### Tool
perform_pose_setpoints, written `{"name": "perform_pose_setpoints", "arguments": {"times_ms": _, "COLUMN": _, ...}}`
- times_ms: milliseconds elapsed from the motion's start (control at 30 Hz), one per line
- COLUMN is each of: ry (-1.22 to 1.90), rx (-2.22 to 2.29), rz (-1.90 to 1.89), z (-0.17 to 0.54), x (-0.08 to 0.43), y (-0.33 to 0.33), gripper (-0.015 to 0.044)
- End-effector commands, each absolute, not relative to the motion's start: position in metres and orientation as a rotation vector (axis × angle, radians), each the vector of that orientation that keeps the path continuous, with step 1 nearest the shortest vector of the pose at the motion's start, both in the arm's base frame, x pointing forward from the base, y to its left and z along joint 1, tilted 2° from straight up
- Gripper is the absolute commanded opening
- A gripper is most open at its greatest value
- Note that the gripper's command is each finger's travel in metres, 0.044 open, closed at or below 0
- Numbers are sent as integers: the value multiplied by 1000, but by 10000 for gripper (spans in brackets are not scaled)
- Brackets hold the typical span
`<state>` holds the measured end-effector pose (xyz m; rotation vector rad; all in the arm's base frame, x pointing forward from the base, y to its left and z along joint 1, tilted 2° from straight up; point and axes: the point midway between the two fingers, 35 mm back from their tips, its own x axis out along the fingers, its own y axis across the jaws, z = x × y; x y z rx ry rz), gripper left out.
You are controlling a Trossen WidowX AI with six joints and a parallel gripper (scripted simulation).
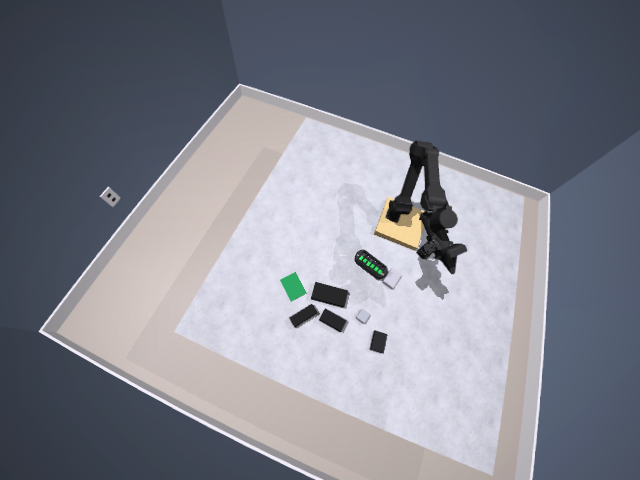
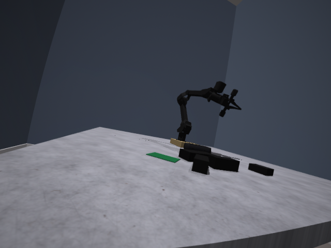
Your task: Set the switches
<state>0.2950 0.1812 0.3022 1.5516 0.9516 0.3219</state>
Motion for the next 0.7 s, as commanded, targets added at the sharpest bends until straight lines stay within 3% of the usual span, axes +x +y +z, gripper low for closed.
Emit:
{"name": "perform_pose_setpoints", "arguments": {"times_ms": 0, "ry": 923, "rx": 1575, "rz": 60, "z": 251, "x": 308, "y": 139, "gripper": 0}}
{"name": "perform_pose_setpoints", "arguments": {"times_ms": 267, "ry": 853, "rx": 1594, "rz": -490, "z": 154, "x": 297, "y": 43, "gripper": 0}}
{"name": "perform_pose_setpoints", "arguments": {"times_ms": 667, "ry": 821, "rx": 1534, "rz": -1180, "z": 56, "x": 207, "y": -53, "gripper": 0}}
